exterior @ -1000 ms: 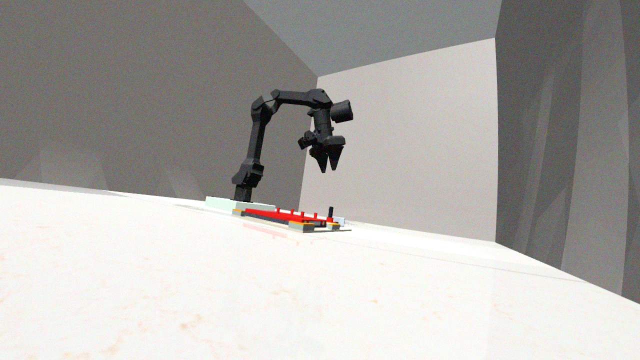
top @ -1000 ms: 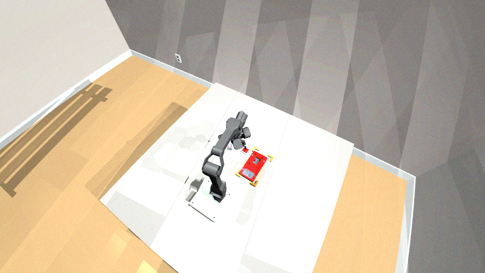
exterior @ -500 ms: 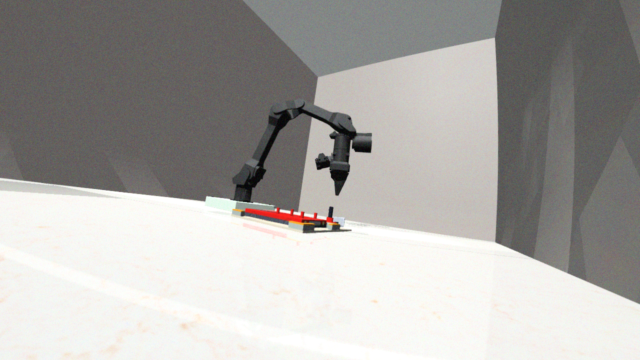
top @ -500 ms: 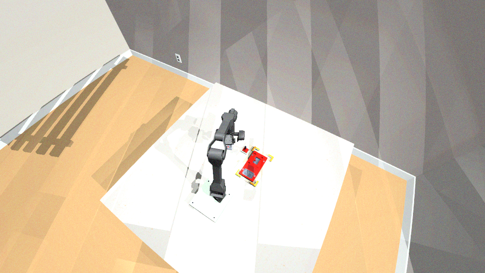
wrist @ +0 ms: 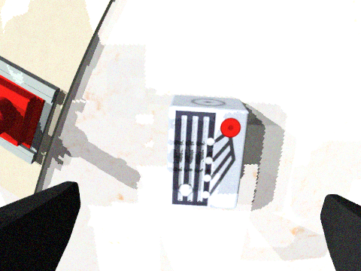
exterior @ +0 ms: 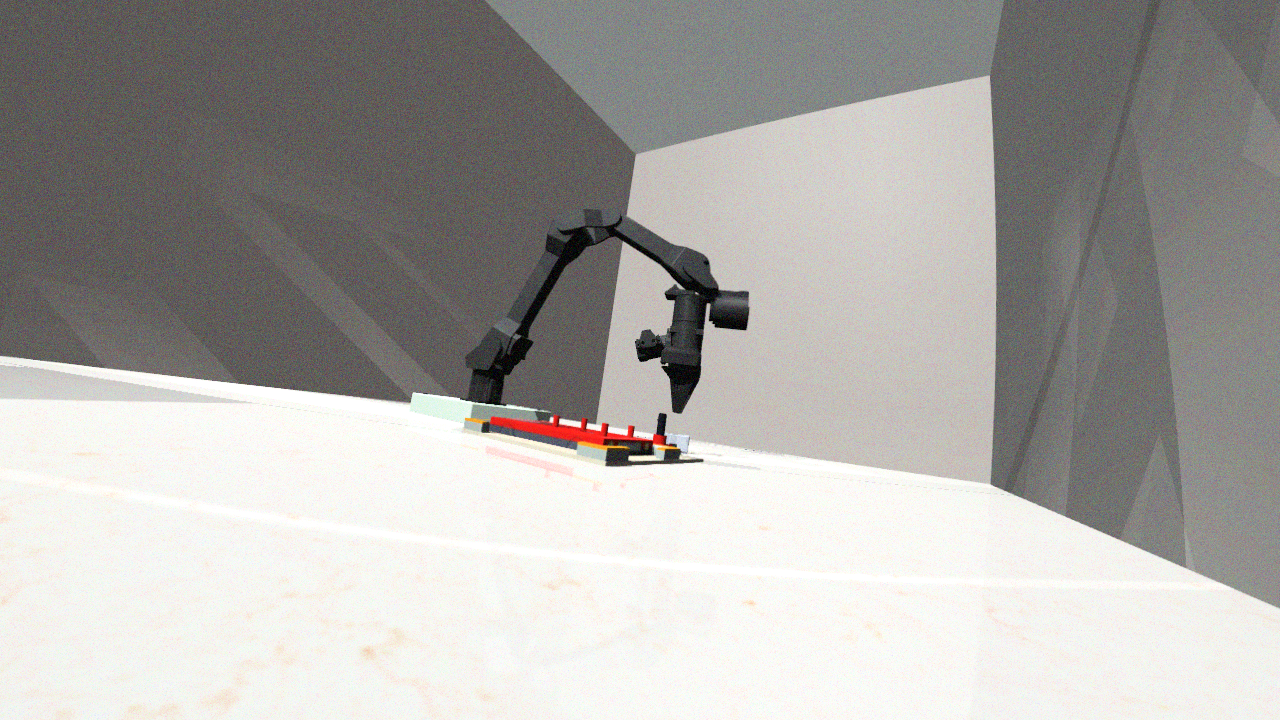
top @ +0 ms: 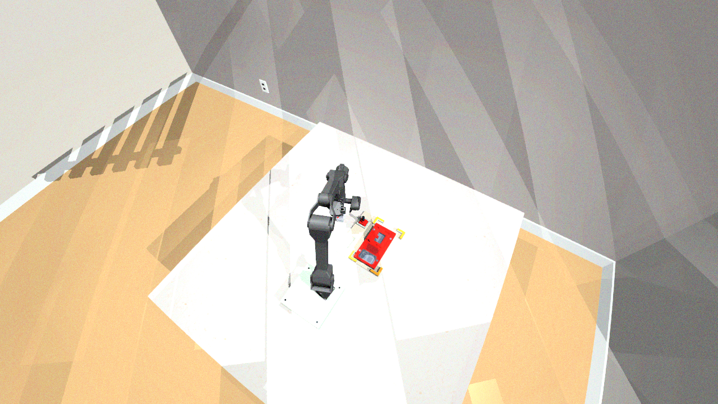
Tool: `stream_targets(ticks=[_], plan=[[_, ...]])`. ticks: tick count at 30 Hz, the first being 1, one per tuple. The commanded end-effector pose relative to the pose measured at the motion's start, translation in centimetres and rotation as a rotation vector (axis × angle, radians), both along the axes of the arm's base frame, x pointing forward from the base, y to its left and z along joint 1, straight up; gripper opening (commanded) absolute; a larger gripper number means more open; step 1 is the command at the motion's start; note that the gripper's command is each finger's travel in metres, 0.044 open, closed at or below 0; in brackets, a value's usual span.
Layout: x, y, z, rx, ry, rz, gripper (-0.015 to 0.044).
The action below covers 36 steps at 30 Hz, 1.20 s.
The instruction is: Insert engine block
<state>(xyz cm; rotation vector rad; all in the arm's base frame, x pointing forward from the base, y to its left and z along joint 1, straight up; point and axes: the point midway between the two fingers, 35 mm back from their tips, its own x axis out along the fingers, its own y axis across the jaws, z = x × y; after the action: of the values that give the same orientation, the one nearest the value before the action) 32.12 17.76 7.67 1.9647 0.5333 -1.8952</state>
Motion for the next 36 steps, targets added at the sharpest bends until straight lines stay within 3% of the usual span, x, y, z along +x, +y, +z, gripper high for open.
stream_targets(ticks=[1,28,36], plan=[[-0.1,0.0,-0.8,-0.004,0.000,-0.007,0.0440],[0.1,0.2,-4.9,-0.004,0.000,-0.007,0.0440],[0.1,0.2,-4.9,-0.004,0.000,-0.007,0.0230]])
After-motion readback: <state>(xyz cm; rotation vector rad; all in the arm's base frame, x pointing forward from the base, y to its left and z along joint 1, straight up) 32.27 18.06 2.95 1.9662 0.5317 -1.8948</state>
